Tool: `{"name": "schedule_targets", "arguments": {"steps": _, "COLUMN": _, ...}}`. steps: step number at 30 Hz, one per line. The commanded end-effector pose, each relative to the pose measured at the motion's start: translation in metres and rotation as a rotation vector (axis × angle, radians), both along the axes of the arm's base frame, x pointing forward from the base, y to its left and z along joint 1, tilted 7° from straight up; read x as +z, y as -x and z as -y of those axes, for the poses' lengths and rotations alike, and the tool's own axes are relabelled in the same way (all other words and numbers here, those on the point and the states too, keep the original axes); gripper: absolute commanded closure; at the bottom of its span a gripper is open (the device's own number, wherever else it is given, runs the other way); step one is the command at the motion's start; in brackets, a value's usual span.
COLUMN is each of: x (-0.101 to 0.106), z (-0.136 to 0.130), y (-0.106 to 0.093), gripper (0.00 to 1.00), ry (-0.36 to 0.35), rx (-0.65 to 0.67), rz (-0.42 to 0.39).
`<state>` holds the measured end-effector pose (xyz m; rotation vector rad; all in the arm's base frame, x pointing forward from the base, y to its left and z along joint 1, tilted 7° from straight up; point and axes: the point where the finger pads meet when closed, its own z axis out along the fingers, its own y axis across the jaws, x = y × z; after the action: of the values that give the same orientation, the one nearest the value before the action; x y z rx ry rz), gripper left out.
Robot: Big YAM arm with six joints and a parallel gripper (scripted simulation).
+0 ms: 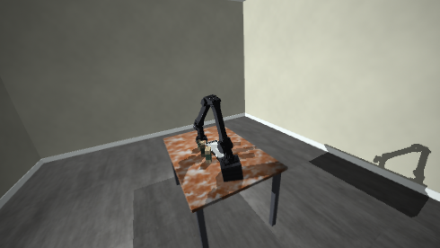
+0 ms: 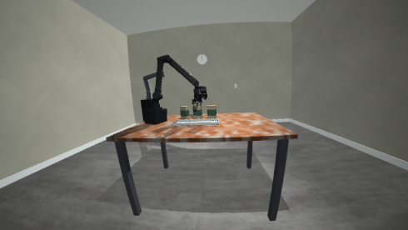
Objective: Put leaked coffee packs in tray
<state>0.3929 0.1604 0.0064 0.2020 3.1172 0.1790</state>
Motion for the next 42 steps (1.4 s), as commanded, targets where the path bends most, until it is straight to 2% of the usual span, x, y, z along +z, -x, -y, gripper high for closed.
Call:
{"name": "schedule_targets", "arguments": {"steps": 1, "x": -0.0008, "z": -0.0062, "y": -0.0002, "gripper": 0.23, "ry": -0.004, "rx": -0.003, "rz": 0.01}}
{"name": "schedule_targets", "arguments": {"steps": 38, "x": -0.0025, "z": -0.0055, "y": 0.0018, "gripper": 0.23, "ry": -0.001, "rx": -0.003, "rz": 0.002}}
{"name": "schedule_targets", "arguments": {"steps": 39, "x": -0.0025, "z": -0.0055, "y": 0.0018, "gripper": 0.76, "ry": -0.001, "rx": -0.003, "rz": 0.002}}
{"name": "schedule_targets", "arguments": {"steps": 42, "x": -0.0025, "z": -0.0057, "y": 0.0019, "gripper": 0.76, "ry": -0.002, "rx": -0.002, "rz": 0.002}}
